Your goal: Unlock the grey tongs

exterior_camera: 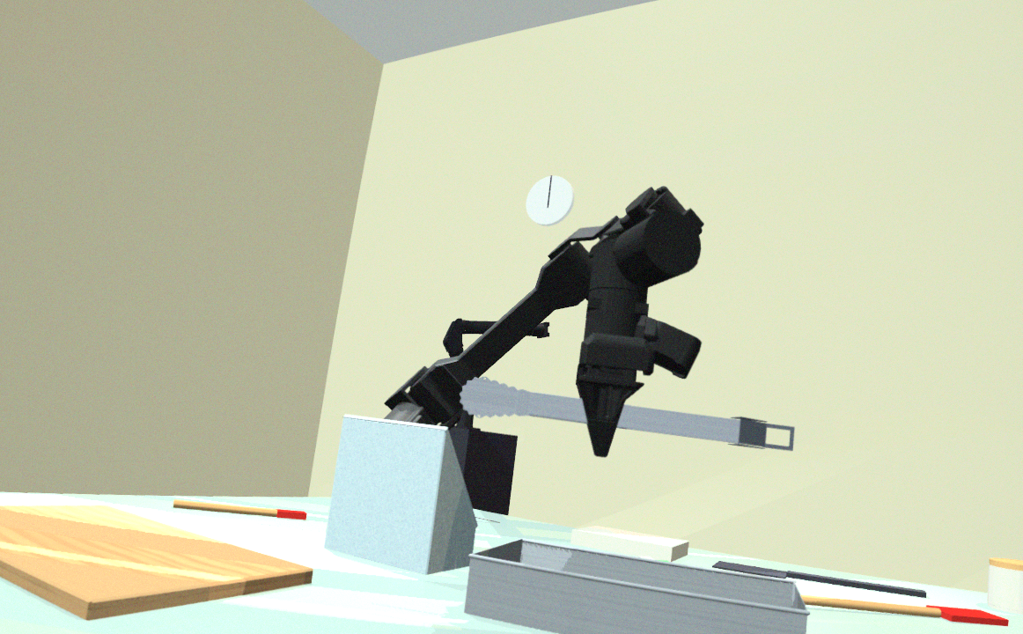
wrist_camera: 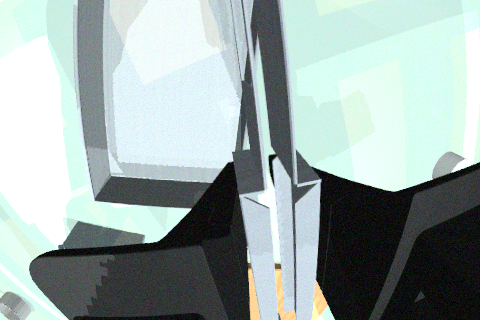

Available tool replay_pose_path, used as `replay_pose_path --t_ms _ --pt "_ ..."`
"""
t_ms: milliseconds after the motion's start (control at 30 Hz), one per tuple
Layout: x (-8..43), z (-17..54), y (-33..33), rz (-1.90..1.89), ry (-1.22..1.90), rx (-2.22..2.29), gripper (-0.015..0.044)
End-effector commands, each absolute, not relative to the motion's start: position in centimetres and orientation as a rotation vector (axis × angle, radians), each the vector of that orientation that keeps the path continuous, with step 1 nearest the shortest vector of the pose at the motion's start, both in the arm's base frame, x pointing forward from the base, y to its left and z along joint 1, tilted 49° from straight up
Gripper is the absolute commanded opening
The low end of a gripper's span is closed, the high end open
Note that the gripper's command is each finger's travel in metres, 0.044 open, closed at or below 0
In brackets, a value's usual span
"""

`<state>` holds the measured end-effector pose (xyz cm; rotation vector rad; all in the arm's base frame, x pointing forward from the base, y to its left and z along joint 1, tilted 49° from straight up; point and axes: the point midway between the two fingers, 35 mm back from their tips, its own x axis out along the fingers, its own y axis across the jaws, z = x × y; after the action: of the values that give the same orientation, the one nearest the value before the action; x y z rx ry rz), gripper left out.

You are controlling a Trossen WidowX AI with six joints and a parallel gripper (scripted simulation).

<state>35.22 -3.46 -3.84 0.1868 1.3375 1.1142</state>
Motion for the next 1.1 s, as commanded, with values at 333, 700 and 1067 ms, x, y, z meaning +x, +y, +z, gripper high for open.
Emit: replay_pose_path --t_ms 333,700,1067 --pt "34.9 -5.6 -6.2 0.706 1.612 0.58 -0.015" --pt "34.4 -7.1 -8.0 0.356 1.772 0.881 -0.015" --pt "33.7 -8.6 -9.6 -0.029 1.879 1.174 -0.015"
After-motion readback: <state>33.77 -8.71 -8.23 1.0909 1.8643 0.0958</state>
